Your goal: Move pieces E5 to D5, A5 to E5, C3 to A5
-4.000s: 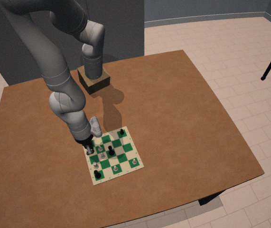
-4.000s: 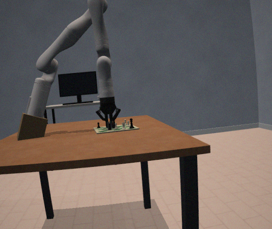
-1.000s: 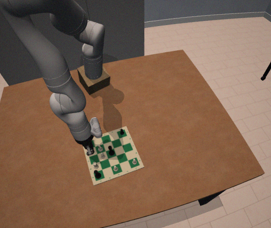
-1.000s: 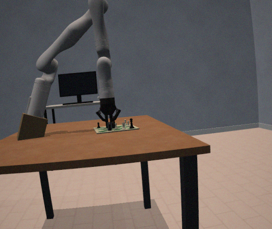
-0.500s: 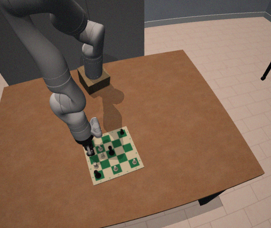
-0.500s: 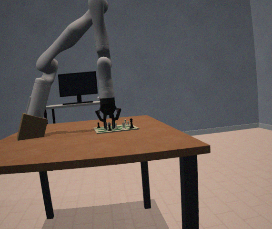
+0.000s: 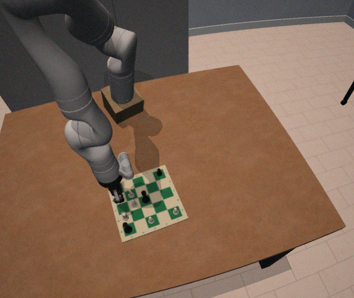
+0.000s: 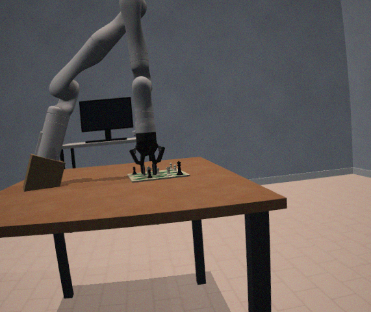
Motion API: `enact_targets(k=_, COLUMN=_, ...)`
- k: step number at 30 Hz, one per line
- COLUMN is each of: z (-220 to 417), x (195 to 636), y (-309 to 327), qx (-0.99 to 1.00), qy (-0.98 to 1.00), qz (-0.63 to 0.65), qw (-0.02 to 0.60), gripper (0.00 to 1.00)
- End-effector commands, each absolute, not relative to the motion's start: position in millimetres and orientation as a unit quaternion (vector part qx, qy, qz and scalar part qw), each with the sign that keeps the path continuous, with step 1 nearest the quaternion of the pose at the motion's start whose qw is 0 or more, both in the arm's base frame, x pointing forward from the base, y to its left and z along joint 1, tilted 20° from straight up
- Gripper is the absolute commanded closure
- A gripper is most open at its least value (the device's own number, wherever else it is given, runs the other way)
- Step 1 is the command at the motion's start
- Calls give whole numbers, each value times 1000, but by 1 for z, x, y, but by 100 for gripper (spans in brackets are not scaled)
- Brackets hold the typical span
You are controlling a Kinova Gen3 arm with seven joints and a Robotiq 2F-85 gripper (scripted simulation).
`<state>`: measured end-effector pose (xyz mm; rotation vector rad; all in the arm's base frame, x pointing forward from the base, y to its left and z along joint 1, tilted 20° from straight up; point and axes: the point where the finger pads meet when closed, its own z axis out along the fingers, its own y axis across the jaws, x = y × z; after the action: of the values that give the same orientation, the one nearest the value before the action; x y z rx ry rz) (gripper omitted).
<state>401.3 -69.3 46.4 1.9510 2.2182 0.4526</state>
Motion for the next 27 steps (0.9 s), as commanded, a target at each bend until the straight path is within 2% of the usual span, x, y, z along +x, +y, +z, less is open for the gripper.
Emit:
enact_targets(k=1, z=55, x=401, y=-73, qx=652, qy=739, qz=152, qw=80, gripper=66)
enact_targets(k=12, z=108, x=383, y=-79, qx=652, qy=739, qz=152, qw=80, gripper=66)
enact_targets(k=25, z=129, x=376, y=-82, qx=652, qy=739, qz=152, qw=80, gripper=66)
enact_targets(k=26, z=129, x=376, y=-82, qx=652, qy=739, qz=152, qw=80, gripper=0)
enact_targets(k=27, z=129, x=376, y=-82, qx=652, qy=739, qz=152, qw=80, gripper=0)
